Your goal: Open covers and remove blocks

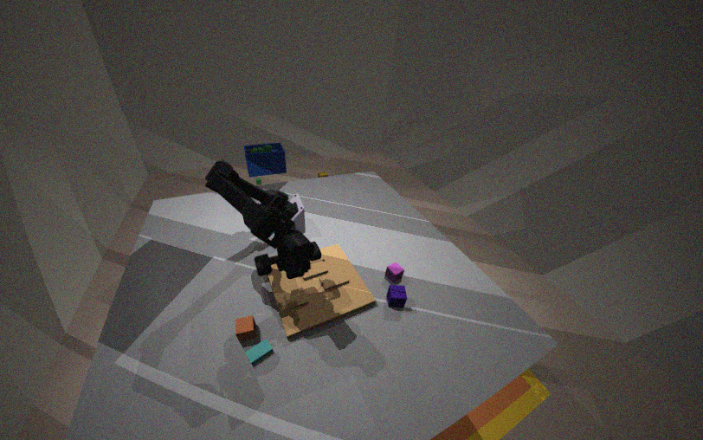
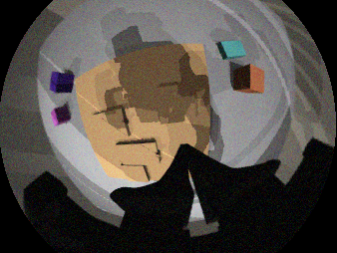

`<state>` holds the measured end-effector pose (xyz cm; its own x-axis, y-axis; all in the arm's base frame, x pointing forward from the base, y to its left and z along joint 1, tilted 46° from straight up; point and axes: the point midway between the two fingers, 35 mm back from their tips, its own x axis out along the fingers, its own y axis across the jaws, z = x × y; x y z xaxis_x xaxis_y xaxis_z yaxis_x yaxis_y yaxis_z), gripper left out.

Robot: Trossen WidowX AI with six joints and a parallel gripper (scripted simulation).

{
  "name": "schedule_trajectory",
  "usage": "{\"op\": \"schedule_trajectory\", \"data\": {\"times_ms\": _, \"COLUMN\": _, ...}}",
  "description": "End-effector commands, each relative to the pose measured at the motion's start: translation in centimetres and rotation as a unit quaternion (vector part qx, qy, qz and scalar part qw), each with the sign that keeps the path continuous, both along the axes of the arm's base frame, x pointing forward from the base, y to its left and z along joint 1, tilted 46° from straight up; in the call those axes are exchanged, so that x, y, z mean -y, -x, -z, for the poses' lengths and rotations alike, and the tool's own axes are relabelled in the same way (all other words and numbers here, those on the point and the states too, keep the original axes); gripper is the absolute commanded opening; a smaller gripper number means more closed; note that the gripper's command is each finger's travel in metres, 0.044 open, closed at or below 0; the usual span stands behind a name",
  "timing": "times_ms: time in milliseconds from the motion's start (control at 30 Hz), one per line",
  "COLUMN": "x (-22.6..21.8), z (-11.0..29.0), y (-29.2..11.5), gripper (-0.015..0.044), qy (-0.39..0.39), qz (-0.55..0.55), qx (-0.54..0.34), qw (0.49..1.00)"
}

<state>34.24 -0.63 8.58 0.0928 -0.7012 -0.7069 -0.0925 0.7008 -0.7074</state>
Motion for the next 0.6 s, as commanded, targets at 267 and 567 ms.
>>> {"op": "schedule_trajectory", "data": {"times_ms": 267, "x": 0.08, "z": 0.05, "y": 0.07, "gripper": 0.0, "qy": 0.003, "qz": -0.002, "qx": -0.004, "qw": 1.0}}
{"op": "schedule_trajectory", "data": {"times_ms": 567, "x": 0.45, "z": 0.43, "y": -0.02, "gripper": 0.0, "qy": 0.003, "qz": -0.002, "qx": -0.004, "qw": 1.0}}
